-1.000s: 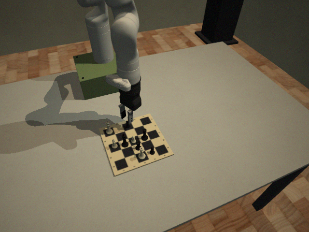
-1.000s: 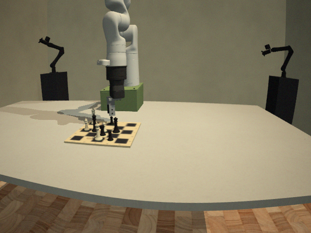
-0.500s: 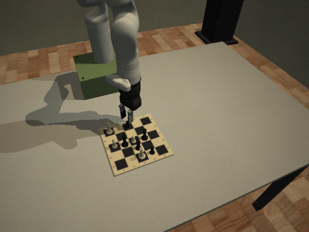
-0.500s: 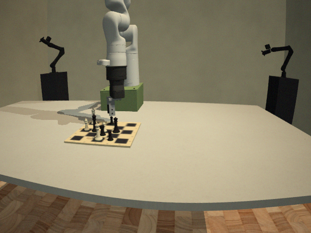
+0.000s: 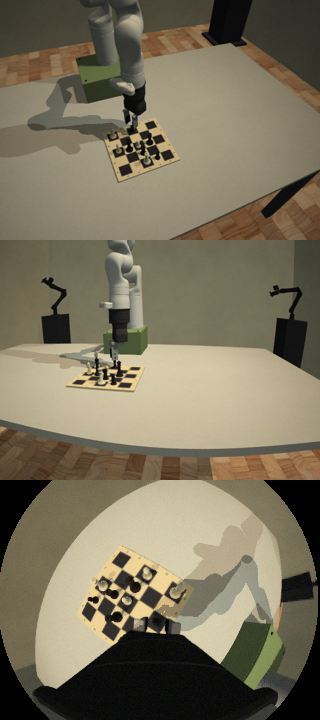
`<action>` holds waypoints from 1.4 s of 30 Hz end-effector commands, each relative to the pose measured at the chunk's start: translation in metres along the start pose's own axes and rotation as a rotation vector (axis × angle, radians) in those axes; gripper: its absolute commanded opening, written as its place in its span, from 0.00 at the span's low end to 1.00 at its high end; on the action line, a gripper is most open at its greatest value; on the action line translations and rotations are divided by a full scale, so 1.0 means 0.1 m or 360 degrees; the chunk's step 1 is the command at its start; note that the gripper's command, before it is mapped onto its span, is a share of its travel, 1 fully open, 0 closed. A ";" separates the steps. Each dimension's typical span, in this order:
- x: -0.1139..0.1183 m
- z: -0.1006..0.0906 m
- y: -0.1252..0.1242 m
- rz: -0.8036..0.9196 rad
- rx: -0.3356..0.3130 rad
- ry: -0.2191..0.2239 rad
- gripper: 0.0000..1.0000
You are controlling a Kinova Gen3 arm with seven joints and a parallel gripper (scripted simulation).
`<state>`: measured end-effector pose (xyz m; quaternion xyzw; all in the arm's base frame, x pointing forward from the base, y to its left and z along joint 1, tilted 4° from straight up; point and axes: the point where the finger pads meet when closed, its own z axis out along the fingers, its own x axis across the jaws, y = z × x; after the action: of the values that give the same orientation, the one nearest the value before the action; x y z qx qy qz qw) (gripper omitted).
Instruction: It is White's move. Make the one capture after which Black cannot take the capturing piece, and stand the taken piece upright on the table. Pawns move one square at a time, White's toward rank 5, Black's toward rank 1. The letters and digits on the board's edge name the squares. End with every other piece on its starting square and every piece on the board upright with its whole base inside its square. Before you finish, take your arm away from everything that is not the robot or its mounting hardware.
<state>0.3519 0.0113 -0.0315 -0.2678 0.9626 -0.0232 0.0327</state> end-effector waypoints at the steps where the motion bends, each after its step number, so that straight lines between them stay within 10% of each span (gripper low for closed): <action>1: 0.00 0.04 0.02 -0.0009 0.0000 0.0005 0.68; 42: 0.00 0.30 0.02 -0.0009 -0.0001 0.0006 0.68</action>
<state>0.3524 0.0116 -0.0618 -0.2704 0.9620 -0.0236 0.0303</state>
